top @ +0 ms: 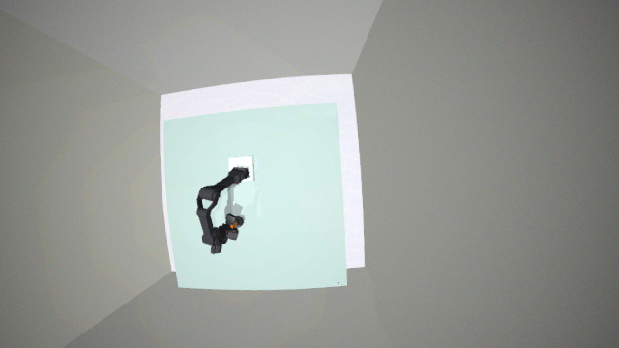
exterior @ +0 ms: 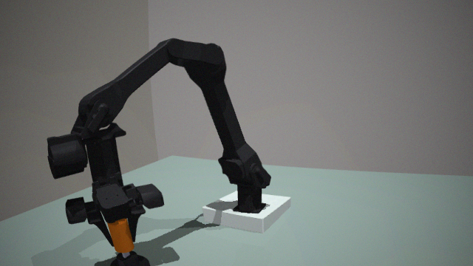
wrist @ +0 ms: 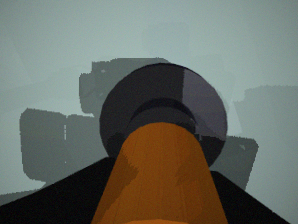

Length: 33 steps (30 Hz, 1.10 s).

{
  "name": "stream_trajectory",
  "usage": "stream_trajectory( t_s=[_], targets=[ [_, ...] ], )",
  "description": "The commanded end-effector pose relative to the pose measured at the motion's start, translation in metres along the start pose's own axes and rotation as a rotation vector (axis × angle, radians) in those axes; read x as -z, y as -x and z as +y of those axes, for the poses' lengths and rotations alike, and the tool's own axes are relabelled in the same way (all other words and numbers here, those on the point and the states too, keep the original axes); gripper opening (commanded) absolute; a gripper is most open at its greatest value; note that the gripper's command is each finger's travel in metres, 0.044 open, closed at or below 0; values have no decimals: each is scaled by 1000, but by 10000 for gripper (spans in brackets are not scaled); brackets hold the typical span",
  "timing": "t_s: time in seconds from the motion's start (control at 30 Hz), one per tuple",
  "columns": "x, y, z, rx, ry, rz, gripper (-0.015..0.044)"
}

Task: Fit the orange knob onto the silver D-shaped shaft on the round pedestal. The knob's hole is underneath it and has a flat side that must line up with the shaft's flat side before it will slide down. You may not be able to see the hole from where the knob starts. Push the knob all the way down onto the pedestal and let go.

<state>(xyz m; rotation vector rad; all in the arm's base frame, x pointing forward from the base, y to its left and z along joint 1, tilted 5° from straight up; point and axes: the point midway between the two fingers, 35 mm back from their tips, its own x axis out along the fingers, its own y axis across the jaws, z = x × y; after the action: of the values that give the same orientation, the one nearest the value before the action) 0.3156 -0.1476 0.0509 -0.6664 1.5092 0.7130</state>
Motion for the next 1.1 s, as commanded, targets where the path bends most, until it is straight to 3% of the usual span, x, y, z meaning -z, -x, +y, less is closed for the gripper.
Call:
stream_trajectory(
  t_s=[0.0, 0.17, 1.07],
  targets=[
    [0, 3, -1, 4, 52, 0, 0],
    [0, 1, -1, 4, 208, 0, 0],
    [0, -2, -1, 4, 208, 0, 0]
  ],
)
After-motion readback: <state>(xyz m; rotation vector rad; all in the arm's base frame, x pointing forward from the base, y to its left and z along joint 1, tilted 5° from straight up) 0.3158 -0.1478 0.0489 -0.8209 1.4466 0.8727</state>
